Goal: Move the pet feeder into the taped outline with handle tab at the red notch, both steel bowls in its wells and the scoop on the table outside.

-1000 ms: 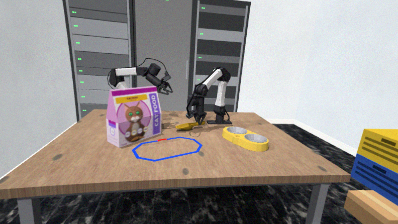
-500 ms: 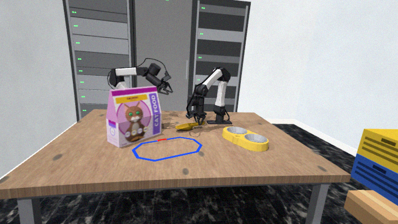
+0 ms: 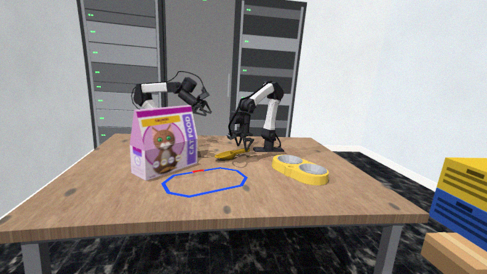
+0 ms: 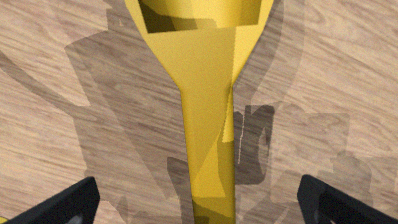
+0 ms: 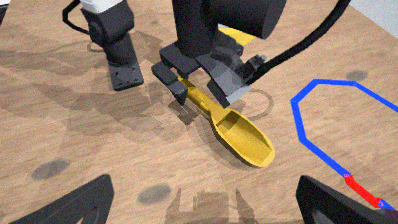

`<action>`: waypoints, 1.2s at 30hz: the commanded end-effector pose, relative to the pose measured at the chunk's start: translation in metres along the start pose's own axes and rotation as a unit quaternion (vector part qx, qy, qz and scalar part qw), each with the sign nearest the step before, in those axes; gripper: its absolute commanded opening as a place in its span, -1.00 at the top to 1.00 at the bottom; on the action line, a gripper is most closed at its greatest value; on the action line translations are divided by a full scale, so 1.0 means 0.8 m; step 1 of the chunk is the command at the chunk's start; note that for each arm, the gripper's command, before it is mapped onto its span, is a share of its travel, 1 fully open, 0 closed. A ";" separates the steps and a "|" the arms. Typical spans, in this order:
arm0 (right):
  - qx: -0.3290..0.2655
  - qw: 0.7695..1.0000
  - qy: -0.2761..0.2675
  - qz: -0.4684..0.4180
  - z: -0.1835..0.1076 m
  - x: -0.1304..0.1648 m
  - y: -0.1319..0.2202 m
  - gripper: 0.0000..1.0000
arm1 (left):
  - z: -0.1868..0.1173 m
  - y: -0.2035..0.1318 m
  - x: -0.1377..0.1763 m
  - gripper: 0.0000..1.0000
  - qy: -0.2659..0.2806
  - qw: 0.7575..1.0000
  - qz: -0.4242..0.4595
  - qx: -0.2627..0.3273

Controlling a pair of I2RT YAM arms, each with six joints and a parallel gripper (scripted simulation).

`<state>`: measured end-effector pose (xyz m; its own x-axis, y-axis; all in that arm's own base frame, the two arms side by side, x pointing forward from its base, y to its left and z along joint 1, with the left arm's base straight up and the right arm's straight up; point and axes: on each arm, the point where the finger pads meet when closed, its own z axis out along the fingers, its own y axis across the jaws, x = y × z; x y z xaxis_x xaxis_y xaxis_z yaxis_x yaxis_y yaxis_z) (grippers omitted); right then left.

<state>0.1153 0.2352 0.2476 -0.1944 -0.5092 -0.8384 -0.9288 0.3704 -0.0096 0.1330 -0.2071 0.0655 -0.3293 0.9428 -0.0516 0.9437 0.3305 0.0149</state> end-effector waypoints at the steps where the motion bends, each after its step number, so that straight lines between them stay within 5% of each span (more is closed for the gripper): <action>1: -0.003 1.000 -0.008 -0.004 -0.003 -0.005 0.002 -1.00 | -0.037 -0.004 -0.005 -1.00 -0.011 1.000 0.002 0.002; 11: 0.073 0.995 -0.060 0.012 0.006 -0.037 -0.025 -1.00 | -0.040 0.022 0.008 -1.00 -0.014 0.999 -0.037 -0.016; 17: 0.153 0.976 -0.147 0.042 0.022 -0.093 -0.027 -1.00 | -0.055 0.102 0.030 -1.00 -0.063 0.983 -0.165 -0.051; 24: 0.179 0.960 -0.203 0.076 0.035 -0.119 0.005 -1.00 | -0.082 0.224 0.069 -1.00 -0.124 0.917 -0.367 -0.093; 26: 0.179 0.960 -0.203 0.076 0.035 -0.119 0.005 -1.00 | -0.082 0.224 0.069 -1.00 -0.124 0.917 -0.367 -0.093; 36: 0.165 0.962 -0.207 0.070 0.042 -0.123 0.027 -1.00 | -0.104 0.339 0.132 -1.00 -0.159 0.813 -0.542 -0.140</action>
<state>0.1217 0.3181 0.2969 -0.1131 -0.1784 -0.9774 -0.7591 0.6502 -0.0308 0.3236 -0.0199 0.1351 -0.9182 0.1306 -0.3740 0.1254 0.9914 0.0382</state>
